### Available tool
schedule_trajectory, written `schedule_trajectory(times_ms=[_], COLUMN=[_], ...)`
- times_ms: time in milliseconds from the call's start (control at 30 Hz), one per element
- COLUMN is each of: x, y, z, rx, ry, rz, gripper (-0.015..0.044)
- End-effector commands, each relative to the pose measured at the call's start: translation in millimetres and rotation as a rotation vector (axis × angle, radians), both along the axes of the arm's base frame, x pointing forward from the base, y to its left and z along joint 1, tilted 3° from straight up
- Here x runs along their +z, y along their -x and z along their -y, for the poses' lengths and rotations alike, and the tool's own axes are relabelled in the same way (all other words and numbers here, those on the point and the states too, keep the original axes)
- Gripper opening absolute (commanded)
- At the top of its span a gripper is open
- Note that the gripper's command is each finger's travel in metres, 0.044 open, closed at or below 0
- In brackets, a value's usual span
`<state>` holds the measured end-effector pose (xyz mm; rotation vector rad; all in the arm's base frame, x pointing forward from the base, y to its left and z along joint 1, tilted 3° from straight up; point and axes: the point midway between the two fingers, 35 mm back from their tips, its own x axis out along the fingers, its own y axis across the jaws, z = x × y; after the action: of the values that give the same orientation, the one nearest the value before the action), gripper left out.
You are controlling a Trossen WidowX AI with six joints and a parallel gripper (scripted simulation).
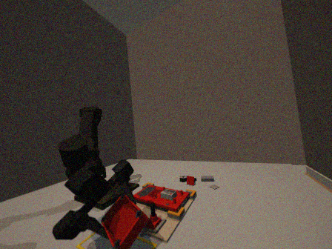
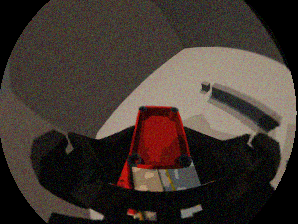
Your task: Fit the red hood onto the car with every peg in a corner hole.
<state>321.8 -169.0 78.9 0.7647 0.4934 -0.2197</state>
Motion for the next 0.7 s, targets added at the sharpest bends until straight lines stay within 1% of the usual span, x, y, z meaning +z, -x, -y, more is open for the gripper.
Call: schedule_trajectory(times_ms=[0, 667], x=[0.5, 0.4], y=[-0.4, -0.4], z=[-0.3, -0.3], rx=[-0.036, -0.263], ry=[-0.068, -0.46], rz=[0.005, 0.011], gripper=[0.0, 0.0])
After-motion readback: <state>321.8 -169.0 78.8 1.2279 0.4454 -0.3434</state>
